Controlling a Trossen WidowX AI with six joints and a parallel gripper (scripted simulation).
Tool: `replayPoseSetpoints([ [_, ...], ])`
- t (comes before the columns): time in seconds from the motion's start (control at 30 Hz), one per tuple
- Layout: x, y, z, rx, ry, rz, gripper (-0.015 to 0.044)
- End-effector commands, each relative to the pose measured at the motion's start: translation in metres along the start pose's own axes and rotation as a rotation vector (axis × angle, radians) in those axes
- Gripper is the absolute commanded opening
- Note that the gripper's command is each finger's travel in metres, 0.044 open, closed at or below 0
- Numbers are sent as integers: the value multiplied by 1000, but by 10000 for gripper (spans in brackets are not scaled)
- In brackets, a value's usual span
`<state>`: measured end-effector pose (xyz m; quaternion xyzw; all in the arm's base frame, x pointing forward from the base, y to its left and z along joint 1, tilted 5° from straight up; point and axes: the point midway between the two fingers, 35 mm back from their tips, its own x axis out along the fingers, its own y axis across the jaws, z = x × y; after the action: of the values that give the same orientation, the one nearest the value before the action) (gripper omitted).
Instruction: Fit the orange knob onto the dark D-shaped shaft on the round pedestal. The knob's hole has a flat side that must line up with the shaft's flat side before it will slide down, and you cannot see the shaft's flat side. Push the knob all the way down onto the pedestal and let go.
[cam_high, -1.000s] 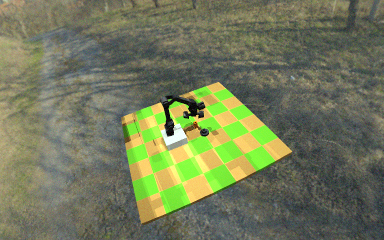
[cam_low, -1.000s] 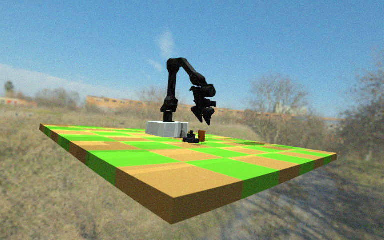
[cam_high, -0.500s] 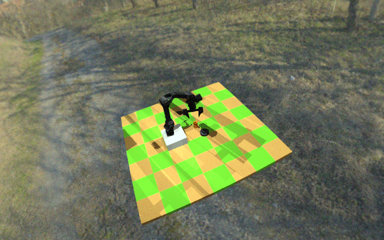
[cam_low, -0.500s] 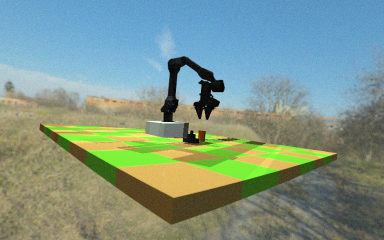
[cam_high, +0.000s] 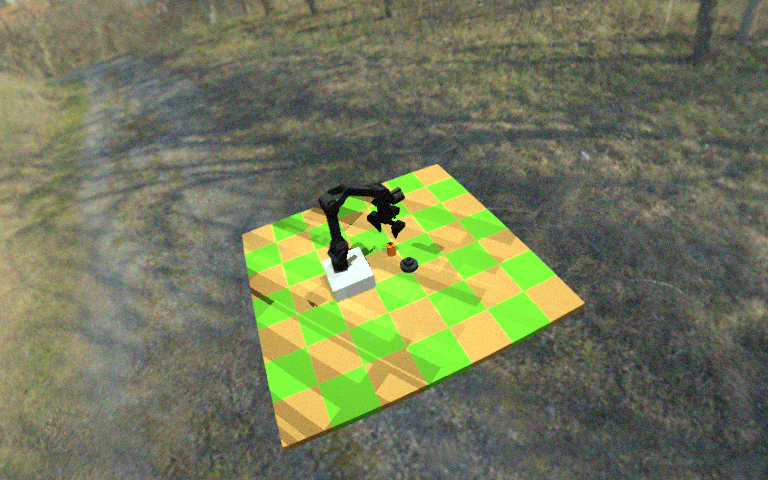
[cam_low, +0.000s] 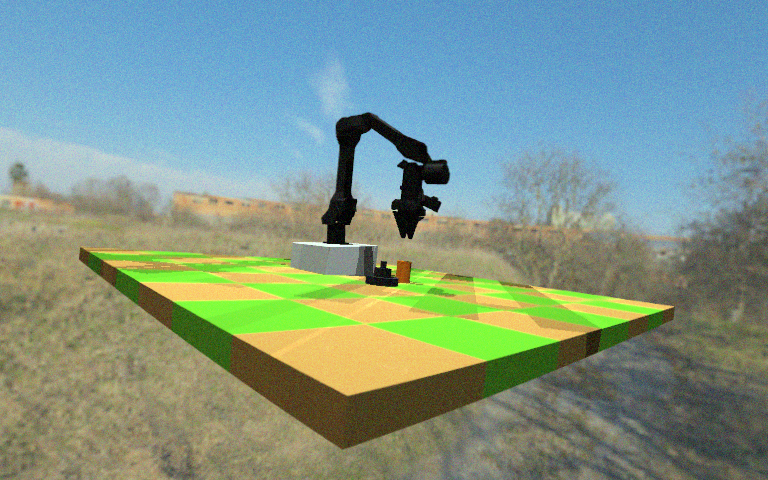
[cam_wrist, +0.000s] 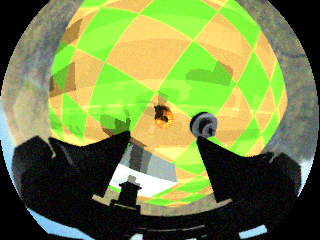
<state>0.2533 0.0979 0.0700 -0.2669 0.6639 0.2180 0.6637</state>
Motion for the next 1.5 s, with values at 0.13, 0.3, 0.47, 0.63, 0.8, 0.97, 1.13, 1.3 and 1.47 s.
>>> replayPoseSetpoints([
  [0.13,1,-1,0,383,0,-5,440],
  [0.3,1,-1,0,383,0,-5,440],
  [0.47,24,-1,0,383,0,-6,440],
  [0.63,34,-1,0,383,0,-6,440],
  [0.8,49,-1,0,383,0,-6,440],
  [0.97,53,-1,0,383,0,-6,440],
  [1.13,62,-1,1,383,0,-6,440],
  [1.3,70,-2,1,383,0,-6,440],
  [1.47,78,-2,2,383,0,-6,440],
])
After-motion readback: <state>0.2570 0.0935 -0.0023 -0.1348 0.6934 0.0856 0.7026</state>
